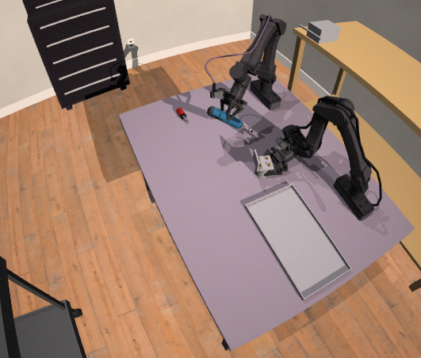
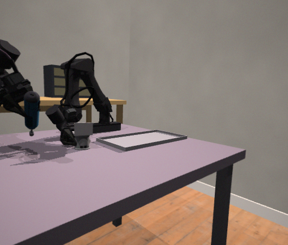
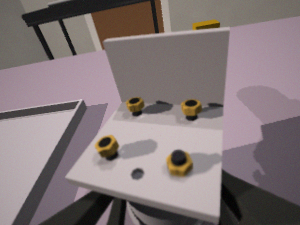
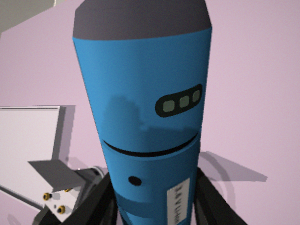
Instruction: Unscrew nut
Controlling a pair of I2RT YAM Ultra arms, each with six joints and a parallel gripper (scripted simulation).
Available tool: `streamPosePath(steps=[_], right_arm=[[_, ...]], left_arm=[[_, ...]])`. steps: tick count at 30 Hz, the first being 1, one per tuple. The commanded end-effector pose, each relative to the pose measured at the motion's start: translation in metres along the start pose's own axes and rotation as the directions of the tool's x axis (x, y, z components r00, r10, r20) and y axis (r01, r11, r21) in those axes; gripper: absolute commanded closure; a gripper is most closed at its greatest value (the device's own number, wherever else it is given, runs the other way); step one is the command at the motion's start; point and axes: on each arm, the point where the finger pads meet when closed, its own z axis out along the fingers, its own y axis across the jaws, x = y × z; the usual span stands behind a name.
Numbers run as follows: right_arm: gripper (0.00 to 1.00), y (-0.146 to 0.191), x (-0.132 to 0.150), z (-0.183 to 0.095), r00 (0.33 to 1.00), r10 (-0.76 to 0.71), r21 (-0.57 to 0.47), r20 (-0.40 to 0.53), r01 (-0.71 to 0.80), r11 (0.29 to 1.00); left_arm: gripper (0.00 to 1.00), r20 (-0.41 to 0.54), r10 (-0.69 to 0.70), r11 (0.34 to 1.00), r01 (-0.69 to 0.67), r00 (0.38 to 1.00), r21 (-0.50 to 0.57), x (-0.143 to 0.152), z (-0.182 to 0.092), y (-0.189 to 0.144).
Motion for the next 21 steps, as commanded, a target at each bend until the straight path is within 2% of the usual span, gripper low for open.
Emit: streamPosePath(steps=[1, 8, 12, 13, 15, 18, 21], right_arm=[[0.58, 0.040, -0.034, -0.015, 0.986, -0.060, -0.126, 0.153, 0.079, 0.989], [0.58, 0.063, -0.034, -0.021, 0.975, -0.129, -0.165, 0.182, 0.160, 0.973], [0.58, 0.056, -0.041, -0.020, 0.971, -0.124, -0.158, 0.204, 0.158, 0.975], [0.58, 0.062, -0.031, -0.020, 0.965, -0.148, -0.171, 0.217, 0.187, 0.967], [0.58, 0.077, -0.040, -0.027, 0.960, -0.161, -0.191, 0.228, 0.206, 0.960], [0.58, 0.079, -0.026, -0.025, 0.953, -0.198, -0.203, 0.229, 0.246, 0.948], [0.58, 0.091, -0.027, -0.030, 0.943, -0.226, -0.217, 0.245, 0.280, 0.935]], left_arm=[[0.41, 0.004, 0.001, 1.000, -0.001, 1.000, -0.002, -0.002, 0.000, -0.001], [0.41, 0.004, 0.001, 1.000, -0.001, 1.000, -0.002, -0.002, 0.000, -0.001], [0.41, 0.004, 0.001, 1.000, -0.001, 1.000, -0.002, -0.002, 0.000, -0.001], [0.41, 0.004, 0.001, 1.000, -0.001, 1.000, -0.002, -0.002, 0.000, -0.001], [0.41, 0.004, 0.001, 1.000, -0.001, 1.000, -0.002, -0.002, 0.000, -0.001], [0.41, 0.004, 0.001, 1.000, -0.001, 1.000, -0.002, -0.002, 0.000, -0.001], [0.41, 0.004, 0.001, 1.000, -0.001, 1.000, -0.002, -0.002, 0.000, -0.001]])
